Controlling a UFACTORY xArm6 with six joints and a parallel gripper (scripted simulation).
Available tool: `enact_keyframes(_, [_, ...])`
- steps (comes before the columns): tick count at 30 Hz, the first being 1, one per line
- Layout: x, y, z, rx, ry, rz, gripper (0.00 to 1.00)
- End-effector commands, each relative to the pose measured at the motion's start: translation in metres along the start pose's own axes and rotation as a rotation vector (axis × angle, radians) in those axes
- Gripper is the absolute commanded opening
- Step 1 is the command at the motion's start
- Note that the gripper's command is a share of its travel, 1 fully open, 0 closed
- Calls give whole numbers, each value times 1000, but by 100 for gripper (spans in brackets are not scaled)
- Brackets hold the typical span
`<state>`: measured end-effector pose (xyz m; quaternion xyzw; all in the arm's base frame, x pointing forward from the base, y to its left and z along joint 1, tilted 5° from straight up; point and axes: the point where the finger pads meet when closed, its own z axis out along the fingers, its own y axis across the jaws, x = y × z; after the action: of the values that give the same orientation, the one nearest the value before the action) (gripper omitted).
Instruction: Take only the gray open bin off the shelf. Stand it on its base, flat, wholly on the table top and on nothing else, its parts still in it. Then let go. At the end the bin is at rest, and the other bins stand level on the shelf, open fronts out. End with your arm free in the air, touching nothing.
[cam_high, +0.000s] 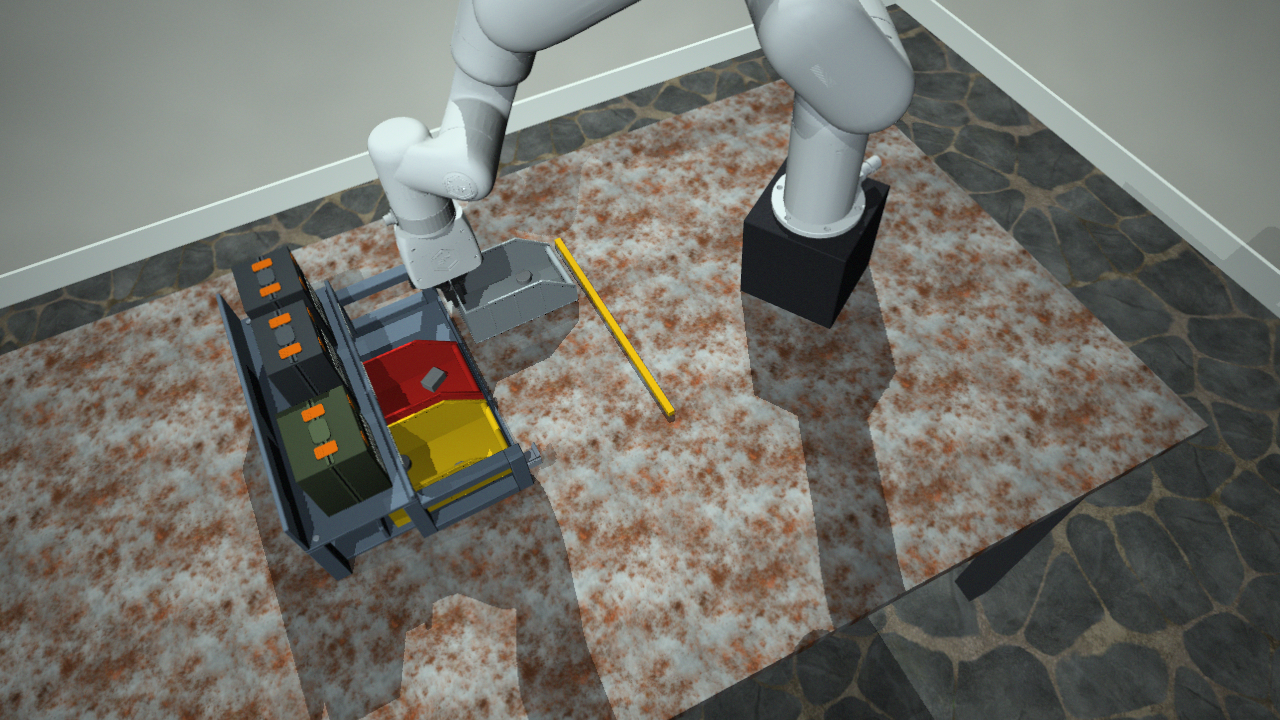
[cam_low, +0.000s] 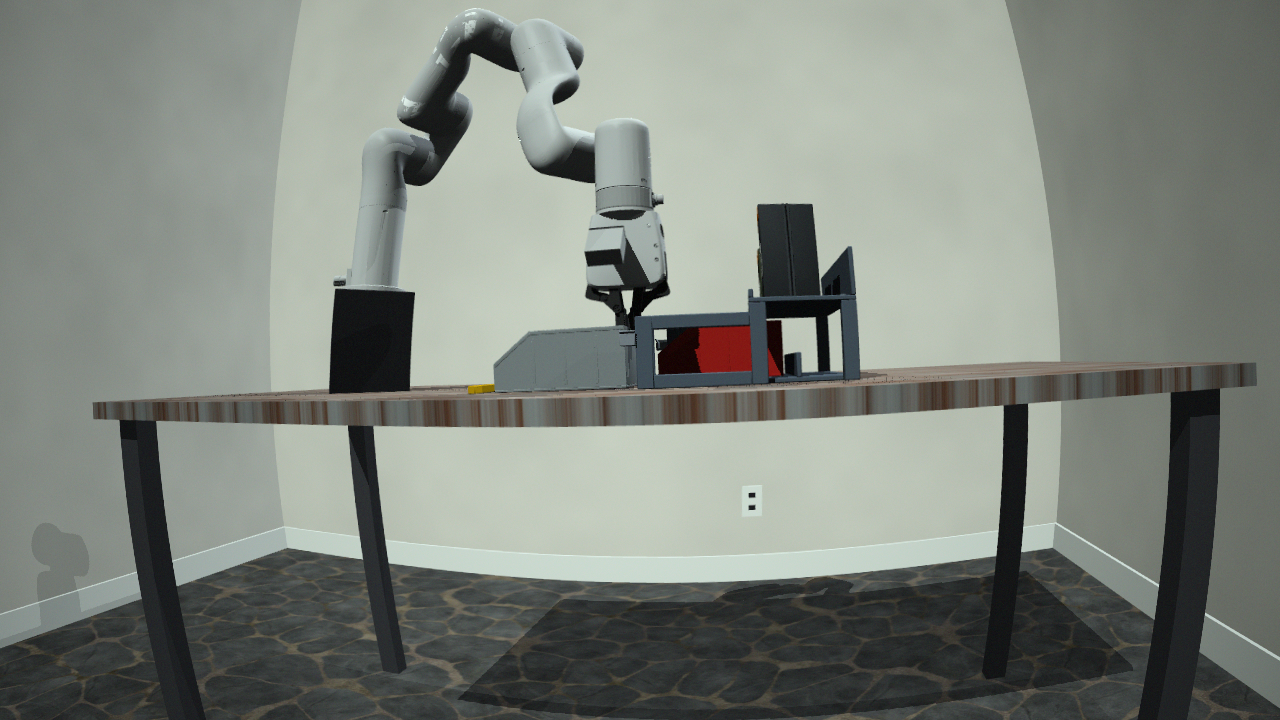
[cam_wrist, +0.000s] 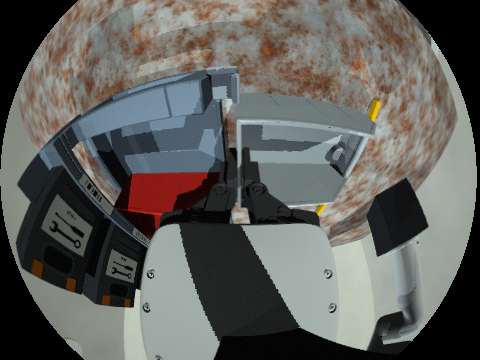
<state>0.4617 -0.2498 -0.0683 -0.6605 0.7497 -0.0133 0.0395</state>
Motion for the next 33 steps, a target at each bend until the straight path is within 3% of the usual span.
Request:
enact_keyframes(1, [1,-2,-2,4,2,0,0])
enact_keyframes(4, [1,-2,-2,4,2,0,0])
enact_keyframes(5, [1,-2,-2,4,2,0,33])
enact_keyframes(33, [1,-2,-2,4,2,0,33])
